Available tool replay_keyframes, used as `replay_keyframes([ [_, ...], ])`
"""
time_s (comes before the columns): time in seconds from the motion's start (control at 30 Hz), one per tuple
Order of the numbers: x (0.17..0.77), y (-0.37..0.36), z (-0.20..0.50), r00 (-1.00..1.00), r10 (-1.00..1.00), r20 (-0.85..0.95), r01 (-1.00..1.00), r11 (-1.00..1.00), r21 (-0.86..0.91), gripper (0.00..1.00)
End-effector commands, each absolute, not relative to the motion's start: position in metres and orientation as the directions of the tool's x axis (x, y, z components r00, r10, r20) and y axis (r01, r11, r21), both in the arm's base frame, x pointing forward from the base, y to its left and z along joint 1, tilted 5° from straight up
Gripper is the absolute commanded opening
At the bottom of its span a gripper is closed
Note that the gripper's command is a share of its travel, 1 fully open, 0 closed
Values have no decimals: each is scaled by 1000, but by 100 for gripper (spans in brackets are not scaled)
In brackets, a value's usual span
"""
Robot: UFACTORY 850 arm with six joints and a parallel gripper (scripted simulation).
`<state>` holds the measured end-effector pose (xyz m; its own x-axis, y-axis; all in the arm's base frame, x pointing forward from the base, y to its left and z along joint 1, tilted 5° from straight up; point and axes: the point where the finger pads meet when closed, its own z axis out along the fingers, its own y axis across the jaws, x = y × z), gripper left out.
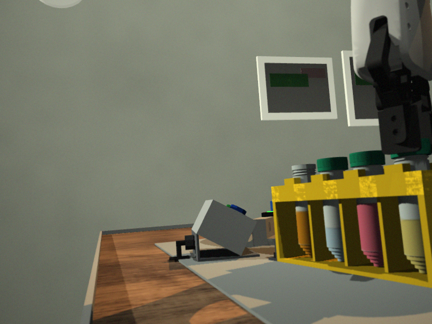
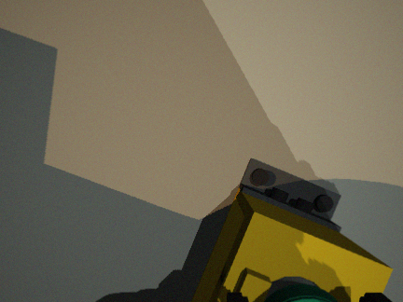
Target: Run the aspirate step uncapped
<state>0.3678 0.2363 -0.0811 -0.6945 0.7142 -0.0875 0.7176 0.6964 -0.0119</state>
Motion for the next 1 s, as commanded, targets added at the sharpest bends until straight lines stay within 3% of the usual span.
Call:
replay_keyframes([
  [0.0,368,237,-82,-694,715,-86,718,696,-3,46],
  [0.03,368,237,-82,-694,715,-86,718,696,-3,46],
  [0.07,368,237,-82,-694,715,-86,718,696,-3,0],
  [0.53,368,237,-82,-694,715,-86,718,696,-3,0],
  [0.97,368,237,-82,-390,917,-81,919,393,28,0],
])
